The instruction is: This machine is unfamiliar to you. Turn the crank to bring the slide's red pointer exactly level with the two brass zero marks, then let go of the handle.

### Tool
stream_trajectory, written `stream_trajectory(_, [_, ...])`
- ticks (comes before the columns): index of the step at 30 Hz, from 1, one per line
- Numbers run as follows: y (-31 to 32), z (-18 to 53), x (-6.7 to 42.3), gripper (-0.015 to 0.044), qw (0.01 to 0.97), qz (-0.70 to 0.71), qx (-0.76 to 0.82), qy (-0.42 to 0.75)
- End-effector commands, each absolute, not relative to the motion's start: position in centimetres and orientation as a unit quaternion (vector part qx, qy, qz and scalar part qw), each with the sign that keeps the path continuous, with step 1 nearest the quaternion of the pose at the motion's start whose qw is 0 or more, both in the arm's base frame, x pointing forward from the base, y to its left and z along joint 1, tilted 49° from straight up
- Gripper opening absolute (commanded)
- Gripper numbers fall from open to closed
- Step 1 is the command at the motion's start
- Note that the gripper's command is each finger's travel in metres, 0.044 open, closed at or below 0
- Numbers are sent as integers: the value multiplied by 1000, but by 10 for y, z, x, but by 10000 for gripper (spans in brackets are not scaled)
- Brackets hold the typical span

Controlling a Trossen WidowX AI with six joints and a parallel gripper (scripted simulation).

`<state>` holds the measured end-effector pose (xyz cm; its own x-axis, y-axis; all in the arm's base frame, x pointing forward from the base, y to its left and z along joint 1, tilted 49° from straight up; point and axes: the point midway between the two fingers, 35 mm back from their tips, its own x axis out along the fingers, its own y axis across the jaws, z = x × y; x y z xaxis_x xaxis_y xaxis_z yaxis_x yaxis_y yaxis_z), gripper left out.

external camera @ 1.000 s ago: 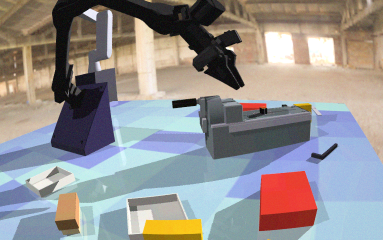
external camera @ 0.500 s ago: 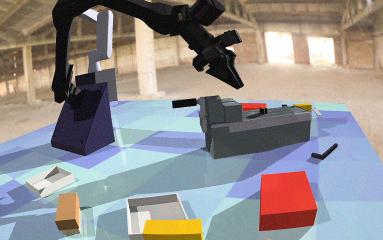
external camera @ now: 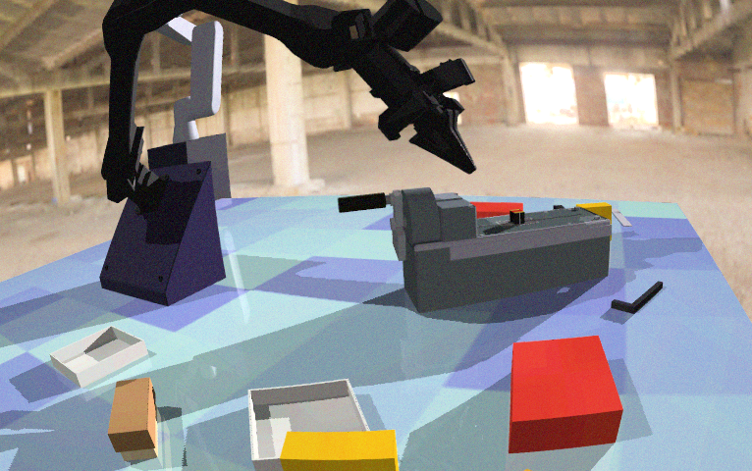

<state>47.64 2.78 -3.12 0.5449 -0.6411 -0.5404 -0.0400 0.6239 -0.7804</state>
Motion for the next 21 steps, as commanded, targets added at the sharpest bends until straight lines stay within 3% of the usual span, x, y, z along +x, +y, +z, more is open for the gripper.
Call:
stream_trajectory(1, [28,-31,476,0,788,-191,-389,437])
stream_trajectory(10, [28,-31,476,0,788,-191,-389,437])
stream_trajectory(21, [28,-31,476,289,788,-191,-389,437])
